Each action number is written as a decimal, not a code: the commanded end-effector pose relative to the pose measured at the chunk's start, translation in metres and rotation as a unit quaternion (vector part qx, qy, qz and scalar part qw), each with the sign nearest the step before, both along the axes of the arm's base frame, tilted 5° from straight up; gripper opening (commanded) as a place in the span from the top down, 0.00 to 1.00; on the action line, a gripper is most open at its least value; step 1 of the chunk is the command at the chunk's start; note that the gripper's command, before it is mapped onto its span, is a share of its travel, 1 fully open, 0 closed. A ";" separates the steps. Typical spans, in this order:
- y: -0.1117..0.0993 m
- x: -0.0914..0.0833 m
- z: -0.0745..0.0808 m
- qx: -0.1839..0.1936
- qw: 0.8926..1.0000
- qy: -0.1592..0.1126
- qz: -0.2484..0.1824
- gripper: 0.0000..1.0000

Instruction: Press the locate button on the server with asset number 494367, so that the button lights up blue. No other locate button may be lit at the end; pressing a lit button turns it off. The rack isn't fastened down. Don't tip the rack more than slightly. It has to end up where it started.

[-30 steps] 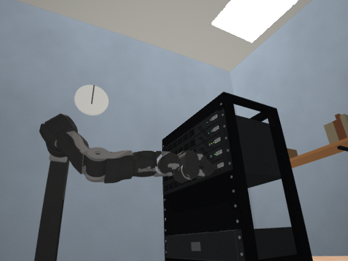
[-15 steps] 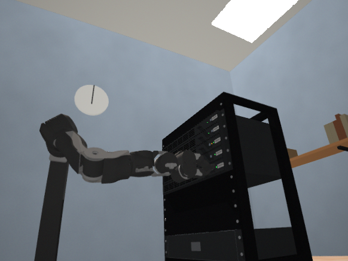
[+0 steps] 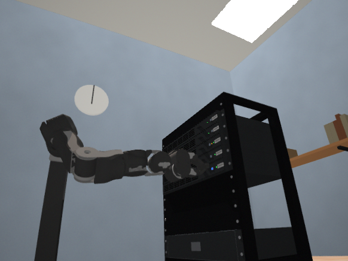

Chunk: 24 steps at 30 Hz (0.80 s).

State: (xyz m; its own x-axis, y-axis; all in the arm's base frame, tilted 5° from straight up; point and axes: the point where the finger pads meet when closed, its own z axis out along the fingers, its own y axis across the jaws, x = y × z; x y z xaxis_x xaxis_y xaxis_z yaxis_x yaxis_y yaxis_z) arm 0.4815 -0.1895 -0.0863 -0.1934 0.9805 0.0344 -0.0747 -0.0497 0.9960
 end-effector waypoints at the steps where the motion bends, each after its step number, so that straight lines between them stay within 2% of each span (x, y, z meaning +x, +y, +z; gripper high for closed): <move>1: -0.002 -0.002 0.000 0.003 1.000 0.003 -0.004 1.00; 24: -0.008 -0.034 -0.003 0.003 1.000 0.003 -0.004 1.00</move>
